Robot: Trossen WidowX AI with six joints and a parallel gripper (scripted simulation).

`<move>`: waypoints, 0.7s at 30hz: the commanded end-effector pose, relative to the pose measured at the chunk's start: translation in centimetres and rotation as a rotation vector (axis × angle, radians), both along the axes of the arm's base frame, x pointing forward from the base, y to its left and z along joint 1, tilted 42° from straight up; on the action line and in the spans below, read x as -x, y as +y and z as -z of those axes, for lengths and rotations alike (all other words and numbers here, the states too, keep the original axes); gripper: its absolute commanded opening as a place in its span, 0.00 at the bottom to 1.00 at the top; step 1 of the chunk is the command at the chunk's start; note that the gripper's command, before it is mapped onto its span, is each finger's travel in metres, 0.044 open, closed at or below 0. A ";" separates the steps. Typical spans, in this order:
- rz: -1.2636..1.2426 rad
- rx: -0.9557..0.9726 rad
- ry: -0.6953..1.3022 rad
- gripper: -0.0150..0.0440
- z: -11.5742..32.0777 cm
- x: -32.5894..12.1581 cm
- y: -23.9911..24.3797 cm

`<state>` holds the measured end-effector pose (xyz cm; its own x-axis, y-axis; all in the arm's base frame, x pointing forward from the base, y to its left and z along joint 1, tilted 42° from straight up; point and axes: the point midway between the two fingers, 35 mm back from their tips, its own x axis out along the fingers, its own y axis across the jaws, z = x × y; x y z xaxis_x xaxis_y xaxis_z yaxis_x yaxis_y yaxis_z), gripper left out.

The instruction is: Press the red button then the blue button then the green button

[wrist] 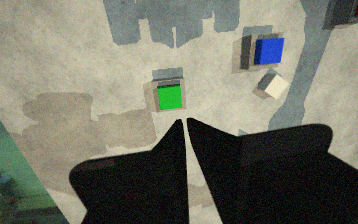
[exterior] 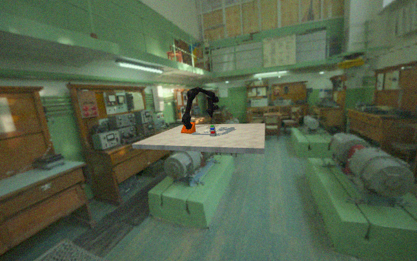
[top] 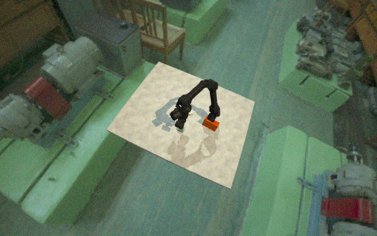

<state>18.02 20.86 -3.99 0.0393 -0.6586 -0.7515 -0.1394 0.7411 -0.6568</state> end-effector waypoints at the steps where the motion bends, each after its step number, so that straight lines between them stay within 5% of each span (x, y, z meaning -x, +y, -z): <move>1: 0.026 -0.005 -0.010 0.29 0.6 0.3 0.5; 21: 0.026 -0.004 -0.012 0.29 5.9 0.1 -4.1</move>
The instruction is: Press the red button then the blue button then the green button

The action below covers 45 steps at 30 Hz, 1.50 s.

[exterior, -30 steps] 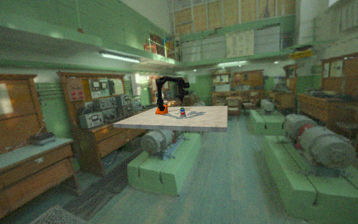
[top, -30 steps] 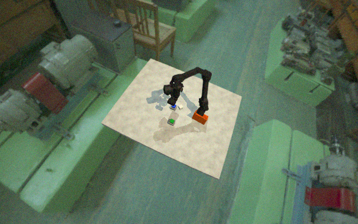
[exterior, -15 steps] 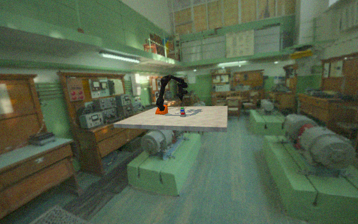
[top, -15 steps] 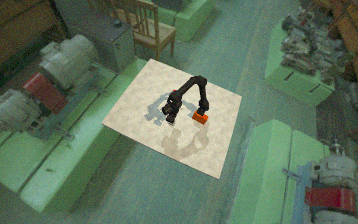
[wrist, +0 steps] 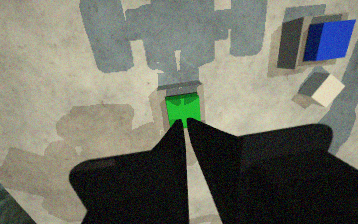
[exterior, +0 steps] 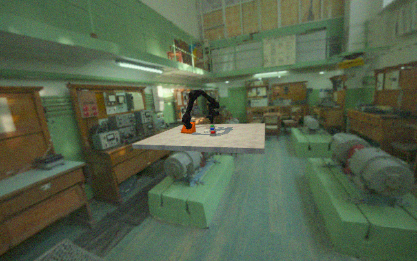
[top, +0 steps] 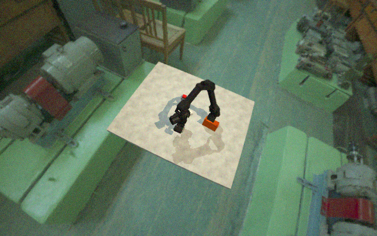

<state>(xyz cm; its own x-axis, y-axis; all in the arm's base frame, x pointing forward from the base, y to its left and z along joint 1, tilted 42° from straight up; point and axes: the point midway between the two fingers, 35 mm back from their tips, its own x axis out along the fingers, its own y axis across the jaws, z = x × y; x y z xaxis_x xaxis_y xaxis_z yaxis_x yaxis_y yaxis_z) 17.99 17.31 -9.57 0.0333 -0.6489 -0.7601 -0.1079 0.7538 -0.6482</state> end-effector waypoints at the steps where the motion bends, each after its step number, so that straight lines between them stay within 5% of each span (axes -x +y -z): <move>1: -0.002 0.010 0.005 0.29 0.4 0.0 -0.7; 36: -0.002 0.011 0.004 0.29 2.1 0.0 -2.2; 43: -0.002 0.010 0.005 0.29 -0.4 0.1 0.0; 45: -0.002 0.010 0.005 0.38 -0.5 -0.2 0.5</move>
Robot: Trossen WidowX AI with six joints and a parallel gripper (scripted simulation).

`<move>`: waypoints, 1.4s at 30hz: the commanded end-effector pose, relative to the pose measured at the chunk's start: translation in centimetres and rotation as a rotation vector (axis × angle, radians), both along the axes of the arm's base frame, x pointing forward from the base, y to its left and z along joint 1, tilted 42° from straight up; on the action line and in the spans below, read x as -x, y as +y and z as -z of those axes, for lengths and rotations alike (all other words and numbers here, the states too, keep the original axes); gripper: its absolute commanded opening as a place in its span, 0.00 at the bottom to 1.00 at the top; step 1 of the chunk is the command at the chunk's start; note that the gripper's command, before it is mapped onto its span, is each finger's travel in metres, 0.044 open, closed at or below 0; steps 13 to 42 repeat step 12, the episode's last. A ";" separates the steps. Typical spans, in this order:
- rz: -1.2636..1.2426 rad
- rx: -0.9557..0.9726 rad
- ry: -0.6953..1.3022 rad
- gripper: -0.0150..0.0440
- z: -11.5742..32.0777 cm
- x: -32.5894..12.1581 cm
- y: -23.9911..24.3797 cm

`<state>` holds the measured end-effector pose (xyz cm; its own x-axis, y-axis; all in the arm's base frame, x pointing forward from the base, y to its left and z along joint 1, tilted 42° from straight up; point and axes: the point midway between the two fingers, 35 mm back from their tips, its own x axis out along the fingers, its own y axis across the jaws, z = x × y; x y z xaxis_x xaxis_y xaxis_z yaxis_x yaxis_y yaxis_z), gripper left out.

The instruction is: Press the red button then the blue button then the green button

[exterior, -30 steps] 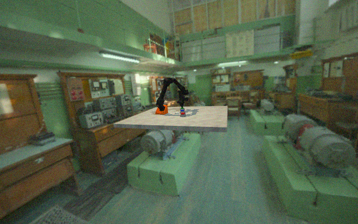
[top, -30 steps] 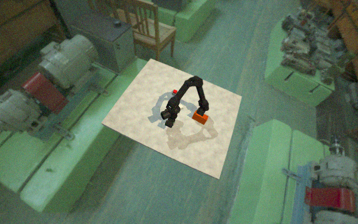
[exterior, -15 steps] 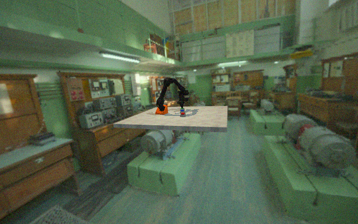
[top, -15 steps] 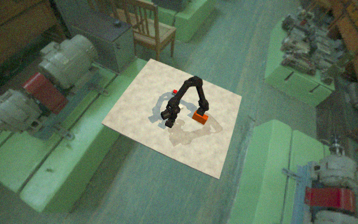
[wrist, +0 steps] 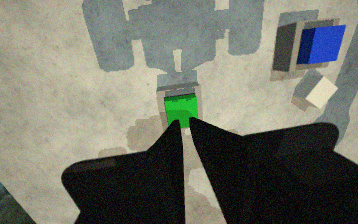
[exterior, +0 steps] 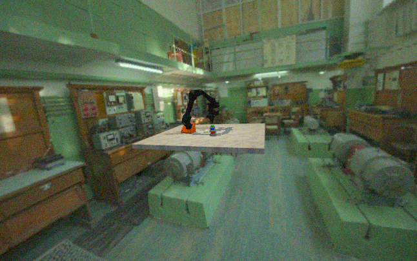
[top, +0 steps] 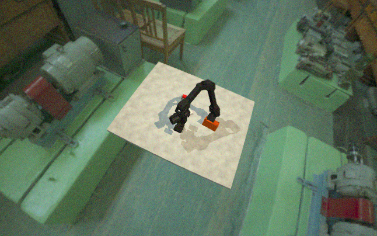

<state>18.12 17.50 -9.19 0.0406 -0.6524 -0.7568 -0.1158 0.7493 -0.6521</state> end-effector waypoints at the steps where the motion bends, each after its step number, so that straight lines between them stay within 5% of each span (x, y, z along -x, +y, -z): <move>1: 0.009 0.004 0.005 0.42 -0.2 -0.4 0.9; 11: 0.009 0.001 0.004 0.87 -2.3 -3.4 6.9; 42: 0.009 0.001 0.004 0.87 -2.3 -3.4 6.9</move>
